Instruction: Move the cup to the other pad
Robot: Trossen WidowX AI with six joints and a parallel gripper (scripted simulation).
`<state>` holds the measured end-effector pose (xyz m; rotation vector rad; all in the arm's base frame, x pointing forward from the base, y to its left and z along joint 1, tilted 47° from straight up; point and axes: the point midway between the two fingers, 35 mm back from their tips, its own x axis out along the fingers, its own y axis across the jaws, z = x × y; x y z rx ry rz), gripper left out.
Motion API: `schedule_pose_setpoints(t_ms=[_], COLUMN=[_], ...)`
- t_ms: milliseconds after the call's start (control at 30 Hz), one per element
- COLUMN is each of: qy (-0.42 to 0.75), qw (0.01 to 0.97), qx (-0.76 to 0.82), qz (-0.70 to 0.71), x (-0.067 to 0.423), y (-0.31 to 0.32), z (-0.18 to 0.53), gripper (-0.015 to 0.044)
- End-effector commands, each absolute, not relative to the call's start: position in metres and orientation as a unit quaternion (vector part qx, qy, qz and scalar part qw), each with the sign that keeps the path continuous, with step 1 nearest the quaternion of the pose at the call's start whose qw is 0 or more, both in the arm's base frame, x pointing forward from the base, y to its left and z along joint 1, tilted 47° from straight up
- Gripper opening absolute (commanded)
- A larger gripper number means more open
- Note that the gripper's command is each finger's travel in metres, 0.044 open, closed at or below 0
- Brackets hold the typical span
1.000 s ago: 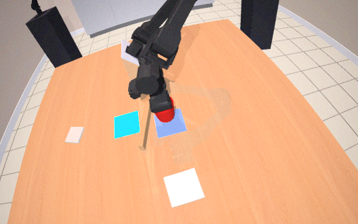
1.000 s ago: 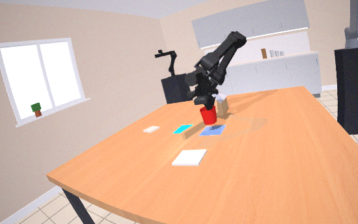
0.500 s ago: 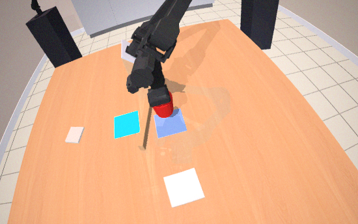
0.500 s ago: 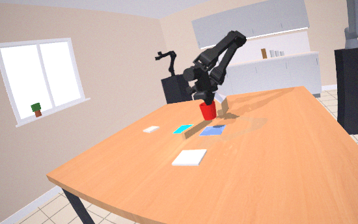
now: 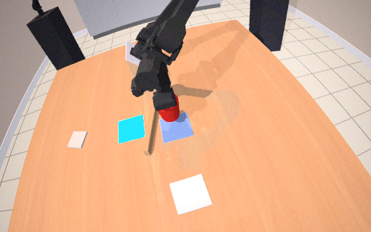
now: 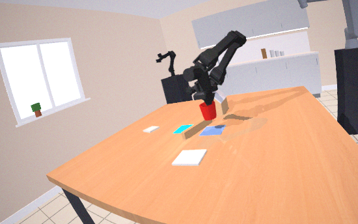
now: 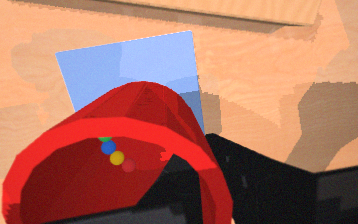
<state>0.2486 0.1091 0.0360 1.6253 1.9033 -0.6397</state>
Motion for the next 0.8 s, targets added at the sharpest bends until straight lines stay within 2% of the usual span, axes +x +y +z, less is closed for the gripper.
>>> schedule_pose_setpoints(t_ms=[0, 767], qy=[0.708, 0.706], qw=[0.276, 0.280], qx=[0.605, 0.605], qz=[-0.238, -0.239], x=[0.248, 0.243], y=[0.107, 0.065], z=[0.034, -0.006], gripper=[0.0000, 0.0000])
